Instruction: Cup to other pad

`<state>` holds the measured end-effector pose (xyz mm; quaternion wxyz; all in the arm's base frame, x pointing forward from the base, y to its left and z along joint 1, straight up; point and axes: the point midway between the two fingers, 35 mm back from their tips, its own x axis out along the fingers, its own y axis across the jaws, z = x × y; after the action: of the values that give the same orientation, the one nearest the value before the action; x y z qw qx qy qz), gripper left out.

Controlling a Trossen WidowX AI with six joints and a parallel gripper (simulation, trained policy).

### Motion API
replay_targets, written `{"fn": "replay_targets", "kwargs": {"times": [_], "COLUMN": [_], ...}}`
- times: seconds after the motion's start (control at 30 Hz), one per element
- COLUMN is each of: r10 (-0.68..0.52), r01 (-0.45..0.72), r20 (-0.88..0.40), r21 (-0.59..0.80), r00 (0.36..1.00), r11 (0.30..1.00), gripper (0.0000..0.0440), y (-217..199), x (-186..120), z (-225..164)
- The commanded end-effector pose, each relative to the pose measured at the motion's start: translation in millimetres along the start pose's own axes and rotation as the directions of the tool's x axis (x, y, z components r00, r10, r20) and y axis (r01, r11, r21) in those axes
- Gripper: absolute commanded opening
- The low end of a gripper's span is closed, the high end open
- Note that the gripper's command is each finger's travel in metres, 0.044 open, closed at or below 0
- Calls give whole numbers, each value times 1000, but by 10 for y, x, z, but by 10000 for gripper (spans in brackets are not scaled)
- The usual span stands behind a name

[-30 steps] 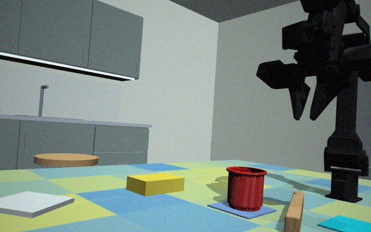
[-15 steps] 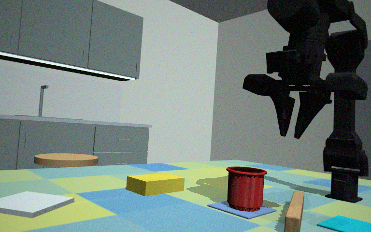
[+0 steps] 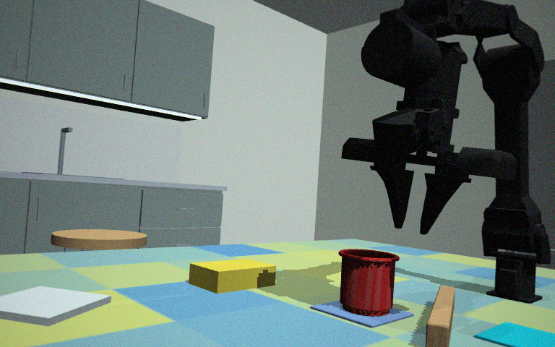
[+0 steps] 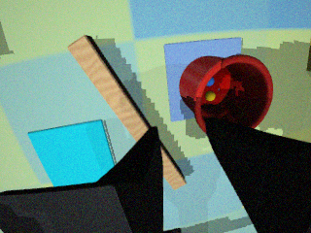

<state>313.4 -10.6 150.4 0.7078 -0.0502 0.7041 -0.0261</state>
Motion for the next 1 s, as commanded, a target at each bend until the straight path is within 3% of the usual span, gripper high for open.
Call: {"fn": "replay_targets", "kwargs": {"times": [0.0, 0.7, 0.77, 0.97], "r10": [-4, 26, 30, 32], "r01": [3, -50, -58, -76], "r20": [-37, -134, -135, -149], "r21": [-19, -178, -206, -301], "r00": [999, 991, 990, 988], "r11": [1000, 983, 977, 951], "gripper": [150, 180, 153, 3], "y": [-57, -190, -189, -216], "x": [153, 900, 959, 1054], "z": [-16, -120, -126, -168]}}
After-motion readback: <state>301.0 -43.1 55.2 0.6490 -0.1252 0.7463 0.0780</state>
